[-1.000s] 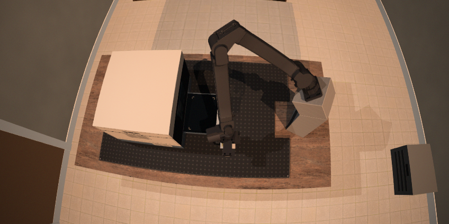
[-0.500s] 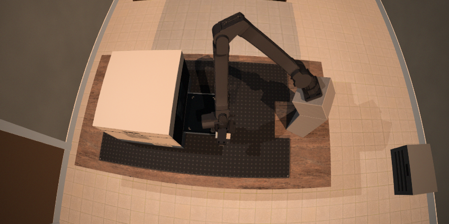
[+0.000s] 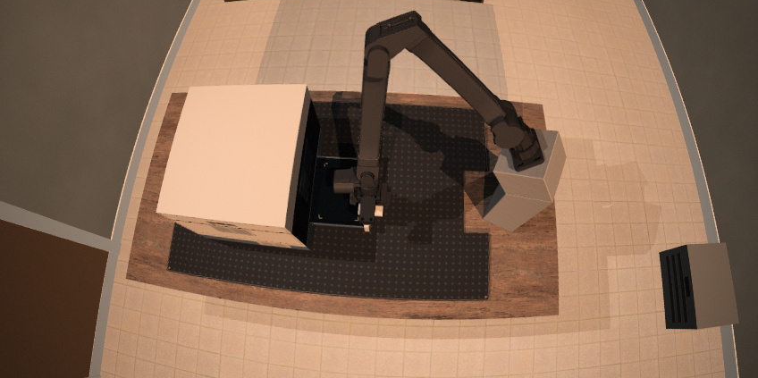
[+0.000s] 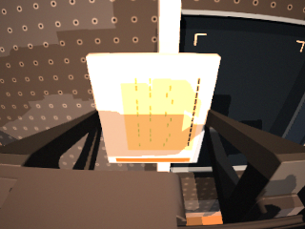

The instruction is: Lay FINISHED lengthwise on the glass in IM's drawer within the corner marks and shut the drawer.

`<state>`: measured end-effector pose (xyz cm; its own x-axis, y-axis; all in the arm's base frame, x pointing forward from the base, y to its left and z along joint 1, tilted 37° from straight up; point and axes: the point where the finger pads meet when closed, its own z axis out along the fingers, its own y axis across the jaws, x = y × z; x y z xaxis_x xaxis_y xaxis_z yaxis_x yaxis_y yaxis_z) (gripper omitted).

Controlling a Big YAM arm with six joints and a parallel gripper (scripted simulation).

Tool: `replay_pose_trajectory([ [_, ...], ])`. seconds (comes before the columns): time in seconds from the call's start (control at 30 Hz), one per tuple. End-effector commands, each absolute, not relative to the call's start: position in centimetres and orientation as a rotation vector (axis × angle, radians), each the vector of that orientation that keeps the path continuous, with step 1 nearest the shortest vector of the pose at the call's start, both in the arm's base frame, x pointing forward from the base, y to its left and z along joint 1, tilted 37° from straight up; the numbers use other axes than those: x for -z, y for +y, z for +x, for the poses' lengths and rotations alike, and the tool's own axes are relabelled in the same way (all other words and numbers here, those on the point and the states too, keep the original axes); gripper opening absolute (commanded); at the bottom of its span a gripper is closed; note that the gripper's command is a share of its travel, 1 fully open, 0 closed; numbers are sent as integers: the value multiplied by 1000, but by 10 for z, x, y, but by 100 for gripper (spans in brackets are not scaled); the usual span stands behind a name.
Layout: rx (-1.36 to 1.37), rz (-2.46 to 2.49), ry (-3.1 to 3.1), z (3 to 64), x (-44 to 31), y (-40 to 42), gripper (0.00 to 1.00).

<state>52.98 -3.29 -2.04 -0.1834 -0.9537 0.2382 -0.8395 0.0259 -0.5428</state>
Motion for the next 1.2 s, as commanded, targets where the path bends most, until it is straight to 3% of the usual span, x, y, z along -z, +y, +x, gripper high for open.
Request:
replay_pose_trajectory([
  [0.0, 915, -1857, 2088, 542, -5, -57, 78],
  [0.37, 899, -1876, 2100, 547, -14, -97, 78],
  [1.17, 886, -1886, 2107, 559, -8, -97, 78],
])
